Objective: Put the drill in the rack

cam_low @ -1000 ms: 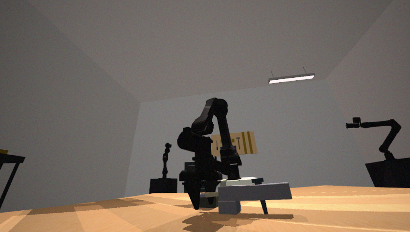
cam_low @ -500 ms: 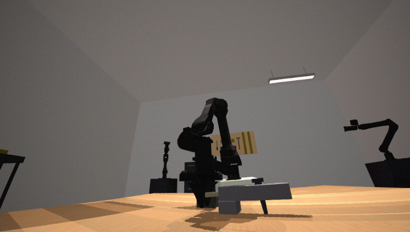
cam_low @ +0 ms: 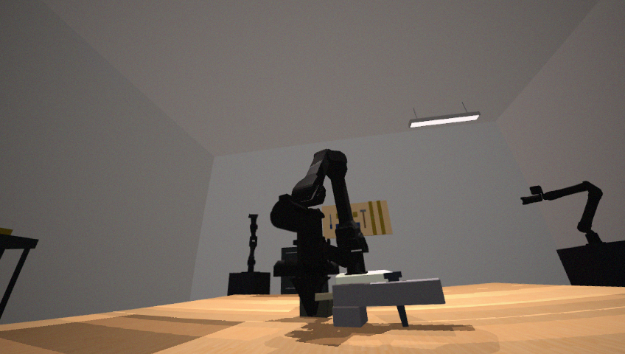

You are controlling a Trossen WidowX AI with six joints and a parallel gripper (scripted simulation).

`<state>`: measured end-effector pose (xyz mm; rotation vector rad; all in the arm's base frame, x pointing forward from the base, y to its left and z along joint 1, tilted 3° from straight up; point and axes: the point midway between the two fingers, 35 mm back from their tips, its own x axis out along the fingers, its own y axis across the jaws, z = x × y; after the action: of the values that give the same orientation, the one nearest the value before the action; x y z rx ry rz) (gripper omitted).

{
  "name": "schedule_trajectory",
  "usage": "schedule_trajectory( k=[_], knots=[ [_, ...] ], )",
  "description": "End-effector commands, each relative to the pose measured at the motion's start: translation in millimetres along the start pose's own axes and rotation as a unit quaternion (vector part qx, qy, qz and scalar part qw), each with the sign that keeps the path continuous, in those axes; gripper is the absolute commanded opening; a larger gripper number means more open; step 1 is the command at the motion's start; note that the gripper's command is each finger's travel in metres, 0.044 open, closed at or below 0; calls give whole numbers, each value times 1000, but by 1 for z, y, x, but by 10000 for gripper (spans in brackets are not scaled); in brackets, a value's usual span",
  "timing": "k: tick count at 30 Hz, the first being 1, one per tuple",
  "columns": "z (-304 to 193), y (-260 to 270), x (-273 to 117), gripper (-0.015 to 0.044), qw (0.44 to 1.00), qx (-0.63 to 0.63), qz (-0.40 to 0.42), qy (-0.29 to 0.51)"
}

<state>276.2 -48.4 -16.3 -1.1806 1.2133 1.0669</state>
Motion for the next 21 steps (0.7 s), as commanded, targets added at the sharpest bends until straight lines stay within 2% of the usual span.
schedule_trajectory(
  k=[1,21],
  knots=[
    [0,0,-2,0,1000,0,0,-2],
    [-7,0,-1,0,1000,0,0,-2]
  ],
)
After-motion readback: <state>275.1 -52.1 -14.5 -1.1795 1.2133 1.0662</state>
